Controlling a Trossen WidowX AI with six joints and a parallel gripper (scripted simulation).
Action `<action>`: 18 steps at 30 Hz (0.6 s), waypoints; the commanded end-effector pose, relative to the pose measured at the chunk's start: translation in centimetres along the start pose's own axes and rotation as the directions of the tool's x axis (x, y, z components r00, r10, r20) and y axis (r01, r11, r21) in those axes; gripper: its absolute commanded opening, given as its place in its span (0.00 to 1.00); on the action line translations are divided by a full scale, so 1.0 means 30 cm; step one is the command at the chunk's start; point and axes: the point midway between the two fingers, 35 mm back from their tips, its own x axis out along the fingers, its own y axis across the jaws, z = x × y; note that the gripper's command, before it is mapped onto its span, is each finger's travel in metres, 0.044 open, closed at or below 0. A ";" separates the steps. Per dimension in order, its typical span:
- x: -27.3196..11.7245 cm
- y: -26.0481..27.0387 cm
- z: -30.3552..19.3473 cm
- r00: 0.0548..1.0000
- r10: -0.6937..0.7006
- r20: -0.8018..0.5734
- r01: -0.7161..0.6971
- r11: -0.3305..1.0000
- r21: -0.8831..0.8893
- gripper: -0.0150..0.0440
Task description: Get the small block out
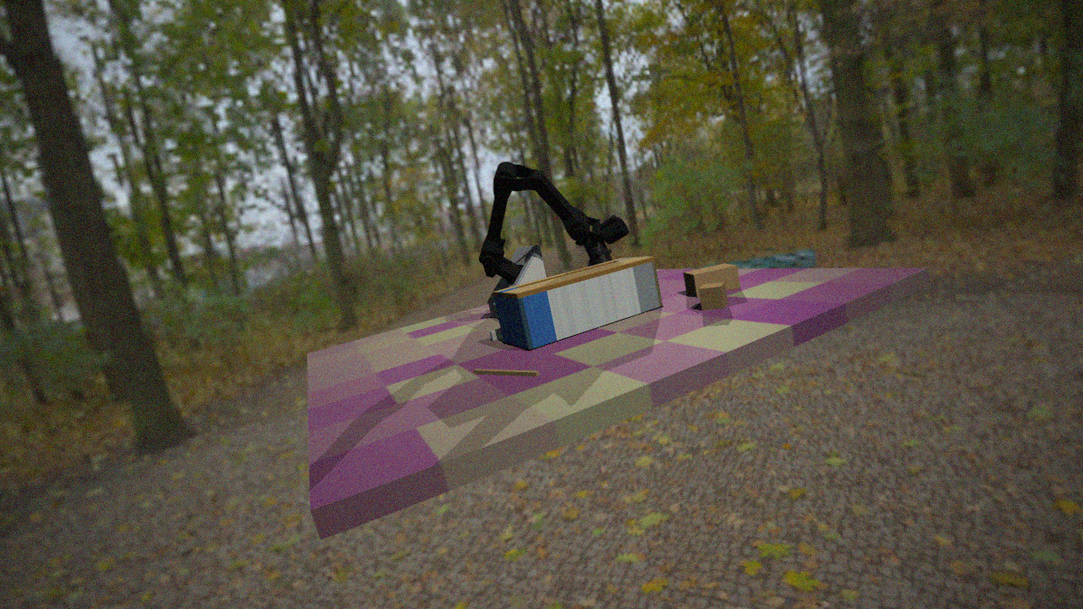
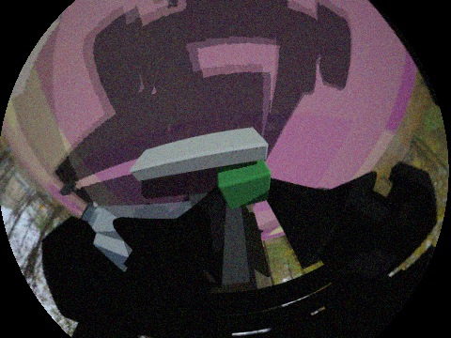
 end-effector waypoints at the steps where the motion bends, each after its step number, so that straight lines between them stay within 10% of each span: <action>1: -0.006 0.000 -0.001 1.000 0.003 0.001 -0.003 1.000 -0.008 0.30; 18: -0.220 0.007 -0.097 1.000 -0.021 -0.001 0.021 0.999 -0.034 0.25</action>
